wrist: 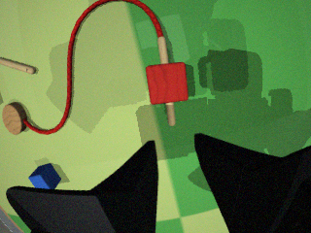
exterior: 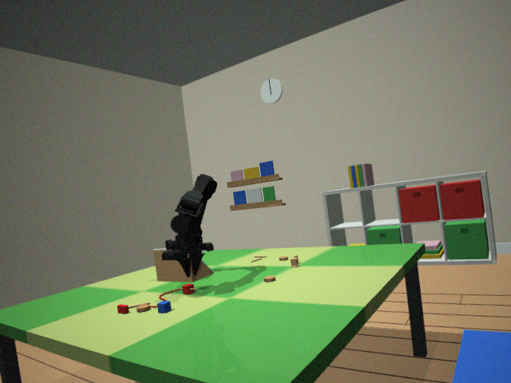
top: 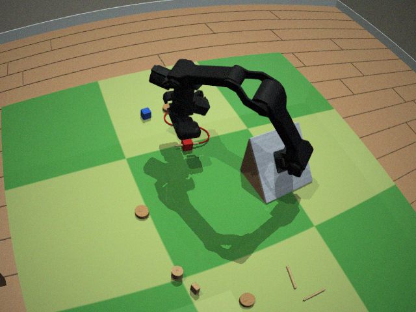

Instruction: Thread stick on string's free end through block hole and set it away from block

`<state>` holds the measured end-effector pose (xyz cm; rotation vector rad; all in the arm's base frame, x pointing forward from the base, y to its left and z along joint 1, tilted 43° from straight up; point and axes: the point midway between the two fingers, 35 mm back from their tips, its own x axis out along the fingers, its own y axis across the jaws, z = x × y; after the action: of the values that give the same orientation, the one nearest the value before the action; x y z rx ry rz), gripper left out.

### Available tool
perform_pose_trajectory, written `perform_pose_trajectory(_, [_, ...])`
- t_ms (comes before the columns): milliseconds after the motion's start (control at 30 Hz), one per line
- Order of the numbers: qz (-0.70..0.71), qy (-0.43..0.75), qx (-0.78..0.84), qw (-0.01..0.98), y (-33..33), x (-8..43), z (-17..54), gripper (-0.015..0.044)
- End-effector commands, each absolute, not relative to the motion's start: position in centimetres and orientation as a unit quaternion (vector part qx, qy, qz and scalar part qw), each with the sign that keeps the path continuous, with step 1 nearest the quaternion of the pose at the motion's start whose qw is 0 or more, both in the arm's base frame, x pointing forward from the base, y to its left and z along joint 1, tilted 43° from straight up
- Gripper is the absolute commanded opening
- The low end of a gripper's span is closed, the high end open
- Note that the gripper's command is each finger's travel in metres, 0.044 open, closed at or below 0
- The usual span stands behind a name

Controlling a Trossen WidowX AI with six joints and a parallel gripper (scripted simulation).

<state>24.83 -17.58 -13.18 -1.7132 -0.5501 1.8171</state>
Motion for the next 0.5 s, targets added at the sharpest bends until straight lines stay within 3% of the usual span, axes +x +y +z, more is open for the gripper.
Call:
perform_pose_trajectory(0, [0.682,-0.208,-0.636,0.294,-16.6,24.6,-14.0,0.012])
perform_pose_trajectory(467, [0.682,-0.209,-0.636,0.294,-15.0,24.5,-15.7,0.012])
